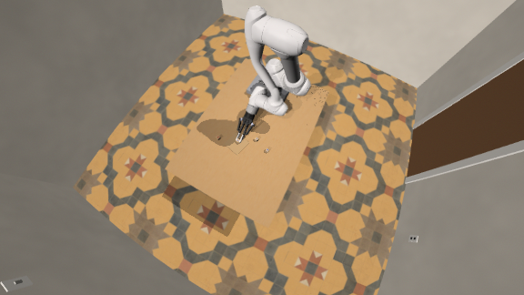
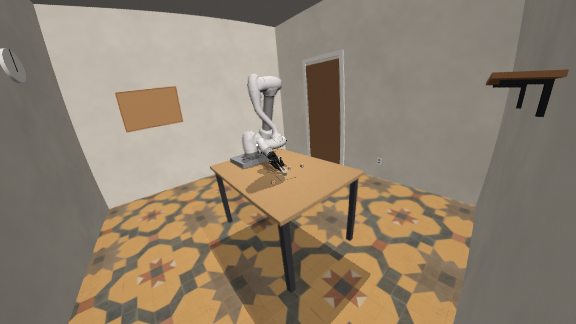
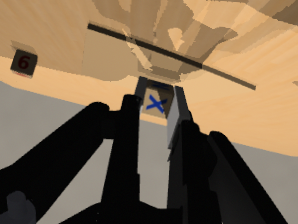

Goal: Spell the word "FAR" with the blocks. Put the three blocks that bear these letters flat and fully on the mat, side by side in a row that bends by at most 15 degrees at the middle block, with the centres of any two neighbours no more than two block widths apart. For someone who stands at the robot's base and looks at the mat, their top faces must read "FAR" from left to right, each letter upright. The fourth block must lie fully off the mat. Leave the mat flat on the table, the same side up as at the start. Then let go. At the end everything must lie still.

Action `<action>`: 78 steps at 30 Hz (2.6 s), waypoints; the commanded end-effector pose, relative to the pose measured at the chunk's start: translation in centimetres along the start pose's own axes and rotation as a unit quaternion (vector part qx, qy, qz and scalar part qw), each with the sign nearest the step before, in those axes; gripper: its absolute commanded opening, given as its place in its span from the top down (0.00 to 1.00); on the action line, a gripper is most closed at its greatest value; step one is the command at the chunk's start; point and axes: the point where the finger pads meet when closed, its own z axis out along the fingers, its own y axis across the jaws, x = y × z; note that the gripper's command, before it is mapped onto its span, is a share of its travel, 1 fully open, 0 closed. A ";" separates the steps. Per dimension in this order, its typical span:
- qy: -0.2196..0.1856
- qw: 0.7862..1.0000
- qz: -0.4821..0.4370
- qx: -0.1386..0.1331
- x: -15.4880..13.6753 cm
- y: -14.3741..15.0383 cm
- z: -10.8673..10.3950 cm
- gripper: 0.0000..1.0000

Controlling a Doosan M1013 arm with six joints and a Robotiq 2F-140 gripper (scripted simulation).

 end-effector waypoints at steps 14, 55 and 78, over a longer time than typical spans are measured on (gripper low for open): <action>0.003 1.000 -0.002 0.000 0.5 0.0 -0.2 0.87; 0.003 1.000 -0.002 0.000 0.5 0.0 -0.2 0.75; 0.003 1.000 -0.002 0.000 0.5 0.0 -0.2 0.75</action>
